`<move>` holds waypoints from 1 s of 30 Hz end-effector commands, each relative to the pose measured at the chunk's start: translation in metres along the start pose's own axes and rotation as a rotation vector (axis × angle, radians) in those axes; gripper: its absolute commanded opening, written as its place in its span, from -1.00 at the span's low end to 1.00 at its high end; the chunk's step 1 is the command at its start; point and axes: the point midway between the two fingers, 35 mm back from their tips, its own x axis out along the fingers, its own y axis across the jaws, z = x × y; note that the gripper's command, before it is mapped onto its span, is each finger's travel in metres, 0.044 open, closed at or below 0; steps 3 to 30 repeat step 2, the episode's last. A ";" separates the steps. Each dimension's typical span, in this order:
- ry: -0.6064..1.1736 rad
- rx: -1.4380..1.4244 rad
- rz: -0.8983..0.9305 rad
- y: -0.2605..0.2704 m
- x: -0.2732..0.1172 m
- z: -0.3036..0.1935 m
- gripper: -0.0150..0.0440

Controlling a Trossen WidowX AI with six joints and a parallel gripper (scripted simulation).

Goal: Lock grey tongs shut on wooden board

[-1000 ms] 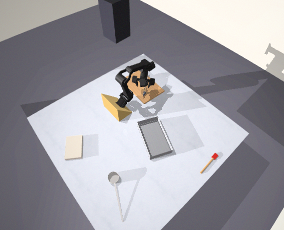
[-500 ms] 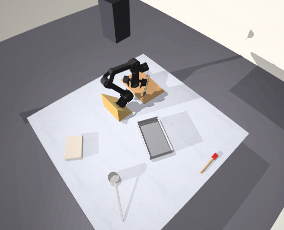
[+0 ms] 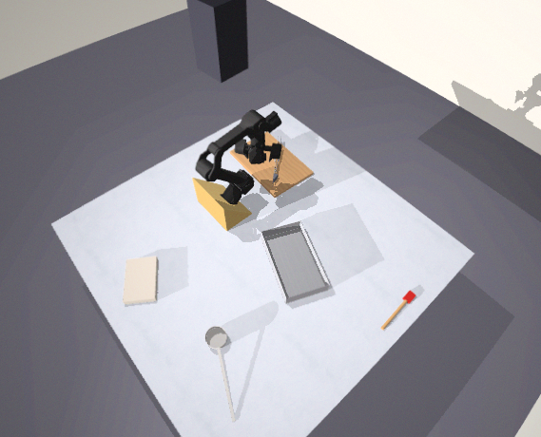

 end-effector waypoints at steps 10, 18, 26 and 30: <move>-0.001 0.005 0.003 0.001 -0.001 0.001 1.00; -0.001 0.005 0.003 0.001 -0.001 0.001 1.00; -0.001 0.005 0.003 0.001 -0.001 0.001 1.00; -0.001 0.005 0.003 0.001 -0.001 0.001 1.00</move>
